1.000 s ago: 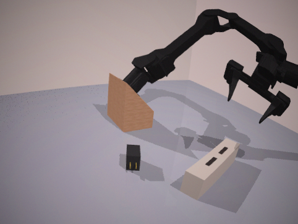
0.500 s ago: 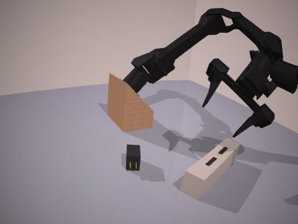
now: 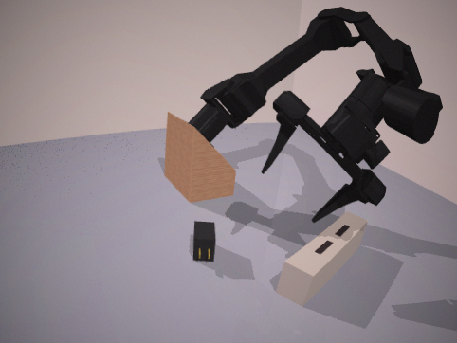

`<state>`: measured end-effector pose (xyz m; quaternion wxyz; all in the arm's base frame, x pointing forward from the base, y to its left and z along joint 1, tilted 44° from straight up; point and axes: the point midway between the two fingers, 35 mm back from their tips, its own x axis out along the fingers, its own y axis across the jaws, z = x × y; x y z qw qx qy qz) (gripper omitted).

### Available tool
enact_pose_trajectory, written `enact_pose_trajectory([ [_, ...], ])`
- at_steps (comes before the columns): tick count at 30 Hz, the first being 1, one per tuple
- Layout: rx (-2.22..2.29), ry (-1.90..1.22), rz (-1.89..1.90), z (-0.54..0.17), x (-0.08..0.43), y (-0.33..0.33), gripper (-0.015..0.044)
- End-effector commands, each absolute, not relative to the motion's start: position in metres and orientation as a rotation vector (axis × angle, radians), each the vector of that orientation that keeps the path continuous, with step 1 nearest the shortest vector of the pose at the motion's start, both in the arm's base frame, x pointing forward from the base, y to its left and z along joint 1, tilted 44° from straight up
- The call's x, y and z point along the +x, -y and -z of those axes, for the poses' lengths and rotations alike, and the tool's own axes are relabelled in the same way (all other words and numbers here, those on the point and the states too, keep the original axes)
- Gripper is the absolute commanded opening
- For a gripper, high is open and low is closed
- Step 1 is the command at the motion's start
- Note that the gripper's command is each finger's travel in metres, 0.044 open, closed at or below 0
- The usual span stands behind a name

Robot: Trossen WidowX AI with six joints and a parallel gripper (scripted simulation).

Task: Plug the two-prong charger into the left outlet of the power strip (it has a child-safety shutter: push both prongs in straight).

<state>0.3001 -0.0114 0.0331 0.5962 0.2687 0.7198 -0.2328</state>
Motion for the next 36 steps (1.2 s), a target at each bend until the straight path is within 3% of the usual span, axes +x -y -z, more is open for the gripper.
enact_pose_trajectory([
  [1, 0.638, -1.731, 0.458, -0.018, 0.291, 0.020, 0.0440],
  [19, 0.751, -1.836, 0.104, 0.028, 0.254, 0.042, 0.0440],
  [36, 0.897, -1.743, -0.228, 0.057, 0.222, 0.051, 0.0440],
])
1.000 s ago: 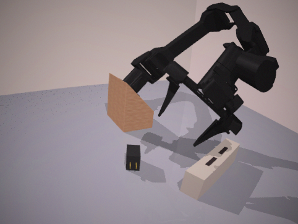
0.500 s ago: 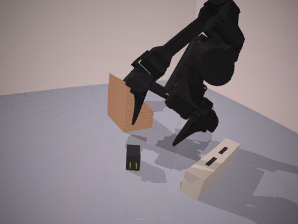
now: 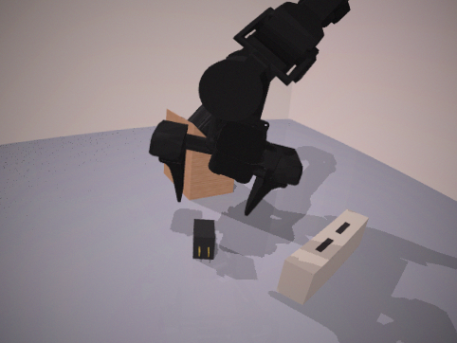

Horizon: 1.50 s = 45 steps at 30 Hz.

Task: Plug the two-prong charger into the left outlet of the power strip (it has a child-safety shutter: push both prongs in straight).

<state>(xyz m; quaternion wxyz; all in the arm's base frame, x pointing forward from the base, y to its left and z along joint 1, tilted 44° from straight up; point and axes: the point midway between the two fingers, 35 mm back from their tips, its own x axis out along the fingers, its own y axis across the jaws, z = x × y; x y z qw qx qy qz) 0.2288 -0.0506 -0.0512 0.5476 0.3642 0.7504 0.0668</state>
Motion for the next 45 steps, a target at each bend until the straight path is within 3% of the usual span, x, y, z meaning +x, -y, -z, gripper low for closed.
enact_pose_trajectory([
  [1, 0.904, -1.733, -0.243, 0.058, 0.220, 0.051, 0.0440],
  [45, 0.929, -1.698, -0.294, 0.098, 0.215, 0.018, 0.0440],
])
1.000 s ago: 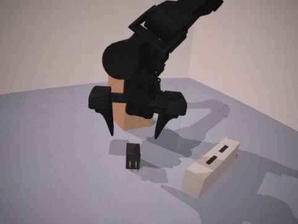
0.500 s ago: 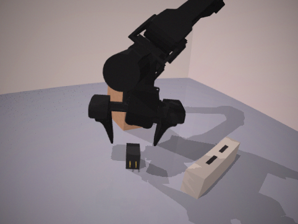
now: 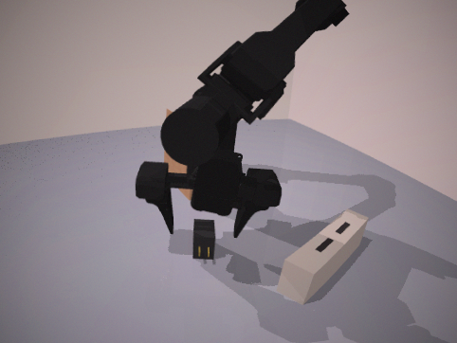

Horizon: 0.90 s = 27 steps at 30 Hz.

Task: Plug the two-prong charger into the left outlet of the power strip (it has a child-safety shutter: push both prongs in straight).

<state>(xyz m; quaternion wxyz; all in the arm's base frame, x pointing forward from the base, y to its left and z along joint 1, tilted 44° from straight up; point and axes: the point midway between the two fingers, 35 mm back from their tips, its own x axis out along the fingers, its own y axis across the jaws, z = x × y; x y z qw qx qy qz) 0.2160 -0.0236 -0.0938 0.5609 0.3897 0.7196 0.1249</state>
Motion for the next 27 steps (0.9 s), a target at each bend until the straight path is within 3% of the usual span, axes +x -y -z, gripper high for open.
enact_pose_trajectory([
  [1, 0.929, -1.698, -0.294, 0.0993, 0.2150, 0.0170, 0.0440],
  [12, 0.930, -1.698, -0.296, 0.1086, 0.2140, 0.0073, 0.0440],
  [25, 0.920, -1.697, -0.297, 0.1065, 0.2148, 0.0104, 0.0099],
  [27, 0.920, -1.697, -0.297, 0.1065, 0.2148, 0.0104, 0.0085],
])
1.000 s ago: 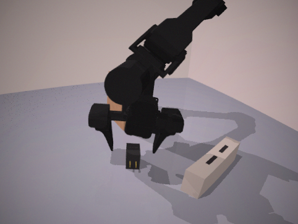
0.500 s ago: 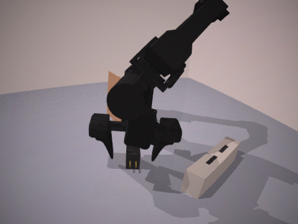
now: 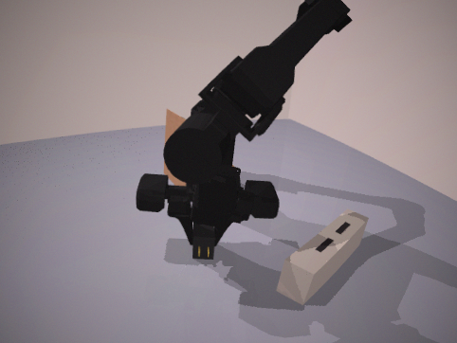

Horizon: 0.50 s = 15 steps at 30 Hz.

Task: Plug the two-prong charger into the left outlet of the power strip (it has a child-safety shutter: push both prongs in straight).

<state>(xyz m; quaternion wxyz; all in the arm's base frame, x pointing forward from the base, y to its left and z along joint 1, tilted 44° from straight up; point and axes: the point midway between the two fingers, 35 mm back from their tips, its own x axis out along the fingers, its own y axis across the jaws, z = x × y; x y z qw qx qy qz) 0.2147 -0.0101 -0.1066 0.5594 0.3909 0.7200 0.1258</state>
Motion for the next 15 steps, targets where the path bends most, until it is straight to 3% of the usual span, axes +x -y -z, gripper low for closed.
enact_pose_trajectory([
  [1, 0.920, -1.697, -0.297, 0.106, 0.215, 0.010, 0.0079],
  [3, 0.920, -1.697, -0.297, 0.106, 0.215, 0.010, 0.0065],
  [6, 0.920, -1.697, -0.296, 0.103, 0.215, 0.014, 0.0000],
  [15, 0.926, -1.698, -0.292, 0.074, 0.213, 0.041, 0.0000],
])
